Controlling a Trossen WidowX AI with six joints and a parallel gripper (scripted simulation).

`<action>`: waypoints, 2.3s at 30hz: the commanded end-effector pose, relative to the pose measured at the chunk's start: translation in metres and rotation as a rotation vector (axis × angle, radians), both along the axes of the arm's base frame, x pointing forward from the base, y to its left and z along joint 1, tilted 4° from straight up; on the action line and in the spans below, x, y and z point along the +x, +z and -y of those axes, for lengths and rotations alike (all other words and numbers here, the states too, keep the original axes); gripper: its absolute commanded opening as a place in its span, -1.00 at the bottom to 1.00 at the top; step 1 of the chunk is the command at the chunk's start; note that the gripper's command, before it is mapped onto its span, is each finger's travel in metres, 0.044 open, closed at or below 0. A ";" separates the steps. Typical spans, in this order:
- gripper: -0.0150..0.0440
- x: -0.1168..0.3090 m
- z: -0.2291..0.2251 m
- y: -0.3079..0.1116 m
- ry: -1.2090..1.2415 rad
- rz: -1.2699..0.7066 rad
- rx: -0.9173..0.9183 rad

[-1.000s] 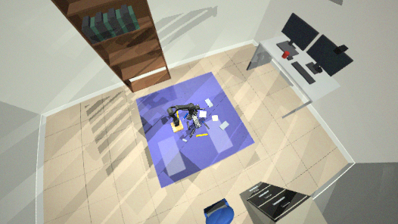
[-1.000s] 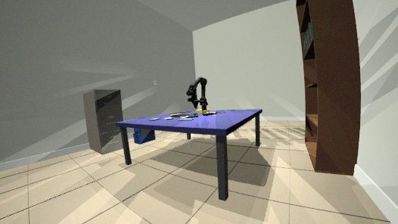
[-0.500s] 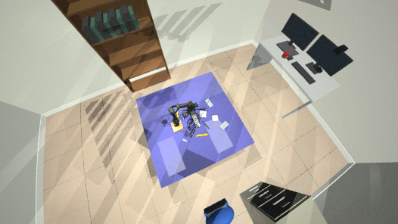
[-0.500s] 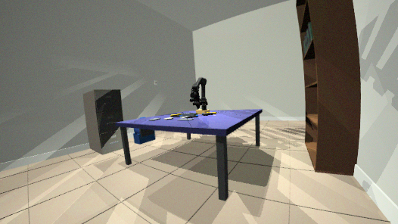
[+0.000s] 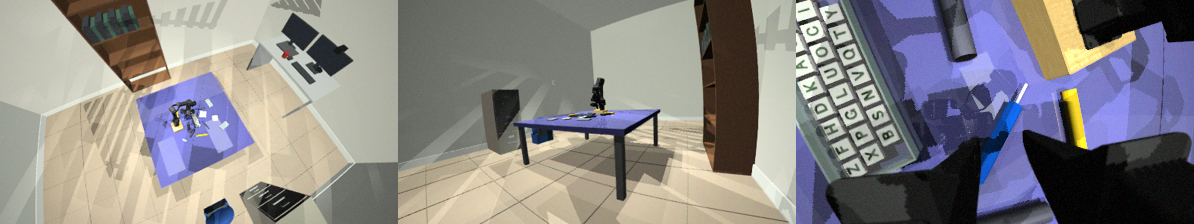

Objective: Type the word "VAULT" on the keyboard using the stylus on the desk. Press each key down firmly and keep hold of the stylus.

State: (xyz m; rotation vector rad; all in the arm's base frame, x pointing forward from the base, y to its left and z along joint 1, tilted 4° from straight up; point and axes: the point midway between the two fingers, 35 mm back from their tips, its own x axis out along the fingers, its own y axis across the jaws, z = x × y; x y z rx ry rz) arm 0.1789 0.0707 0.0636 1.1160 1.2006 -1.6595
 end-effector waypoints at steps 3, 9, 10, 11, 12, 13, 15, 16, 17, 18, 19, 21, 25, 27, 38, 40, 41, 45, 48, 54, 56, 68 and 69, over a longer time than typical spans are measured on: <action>0.02 -0.022 -0.011 -0.004 -0.614 0.032 -0.362; 0.02 -0.025 -0.012 -0.004 -0.614 0.032 -0.362; 0.02 -0.025 -0.012 -0.004 -0.614 0.032 -0.362; 0.02 -0.025 -0.012 -0.004 -0.614 0.032 -0.362; 0.02 -0.025 -0.012 -0.004 -0.614 0.032 -0.362; 0.02 -0.025 -0.012 -0.004 -0.614 0.032 -0.362; 0.02 -0.025 -0.012 -0.004 -0.614 0.032 -0.362; 0.02 -0.025 -0.012 -0.004 -0.614 0.032 -0.362; 0.02 -0.025 -0.012 -0.004 -0.614 0.032 -0.362; 0.02 -0.025 -0.012 -0.004 -0.614 0.032 -0.362; 0.02 -0.025 -0.012 -0.004 -0.614 0.032 -0.362; 0.02 -0.025 -0.012 -0.004 -0.614 0.032 -0.362; 0.02 -0.025 -0.012 -0.005 -0.614 0.032 -0.362; 0.02 -0.024 -0.013 -0.007 -0.614 0.032 -0.362; 0.02 -0.023 -0.014 -0.015 -0.614 0.032 -0.362; 0.02 -0.023 -0.014 -0.017 -0.614 0.032 -0.362; 0.02 -0.023 -0.014 -0.018 -0.614 0.032 -0.362; 0.02 -0.023 -0.014 -0.021 -0.614 0.032 -0.362; 0.02 -0.023 -0.014 -0.023 -0.614 0.032 -0.362; 0.02 -0.023 -0.015 -0.028 -0.614 0.032 -0.362; 0.02 -0.023 -0.015 -0.029 -0.614 0.032 -0.362; 0.02 -0.023 -0.015 -0.038 -0.614 0.032 -0.362; 0.02 -0.023 -0.015 -0.038 -0.614 0.032 -0.362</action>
